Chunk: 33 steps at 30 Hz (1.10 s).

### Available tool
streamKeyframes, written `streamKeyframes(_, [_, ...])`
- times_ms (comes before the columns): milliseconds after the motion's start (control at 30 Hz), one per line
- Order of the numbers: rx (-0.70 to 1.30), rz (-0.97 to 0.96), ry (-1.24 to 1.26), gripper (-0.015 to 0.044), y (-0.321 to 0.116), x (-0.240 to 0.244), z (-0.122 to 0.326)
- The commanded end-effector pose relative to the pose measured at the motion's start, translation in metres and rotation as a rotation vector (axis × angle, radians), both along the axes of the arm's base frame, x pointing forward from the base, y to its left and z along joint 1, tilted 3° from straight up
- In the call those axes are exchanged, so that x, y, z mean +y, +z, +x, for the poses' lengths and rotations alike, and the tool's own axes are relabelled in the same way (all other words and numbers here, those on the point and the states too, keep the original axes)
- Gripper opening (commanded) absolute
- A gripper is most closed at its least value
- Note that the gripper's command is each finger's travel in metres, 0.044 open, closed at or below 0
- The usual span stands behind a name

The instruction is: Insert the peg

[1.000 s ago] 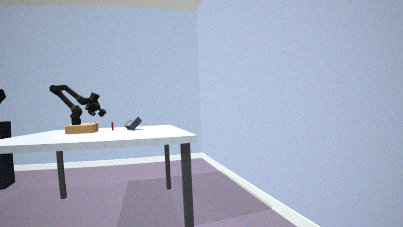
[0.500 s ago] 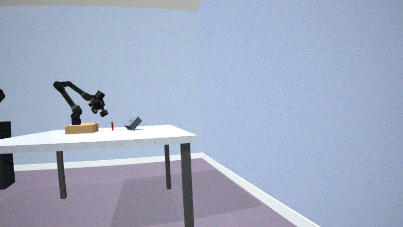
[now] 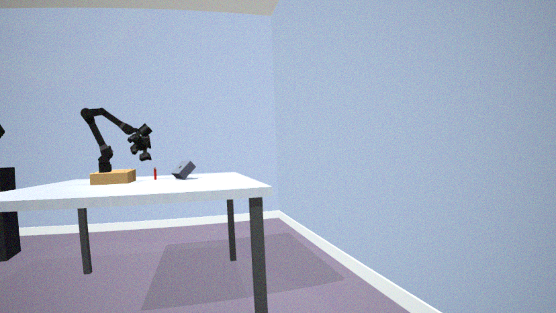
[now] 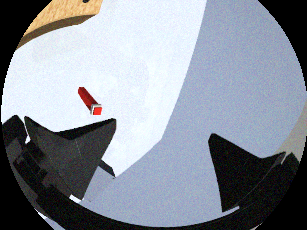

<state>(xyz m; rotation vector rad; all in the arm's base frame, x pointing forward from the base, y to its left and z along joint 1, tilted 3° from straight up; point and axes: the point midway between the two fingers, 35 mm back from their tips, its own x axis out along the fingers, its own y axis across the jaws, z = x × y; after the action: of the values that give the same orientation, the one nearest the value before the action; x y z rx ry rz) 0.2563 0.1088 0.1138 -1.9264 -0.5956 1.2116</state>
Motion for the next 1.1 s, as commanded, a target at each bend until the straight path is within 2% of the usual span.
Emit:
streamKeyframes(0, [0.068, -0.034, -0.029, 0.044, -0.004, 0.0, 0.007])
streamKeyframes(1067, [0.506, -0.437, -0.219, 0.044, -0.04, 0.002, 0.032])
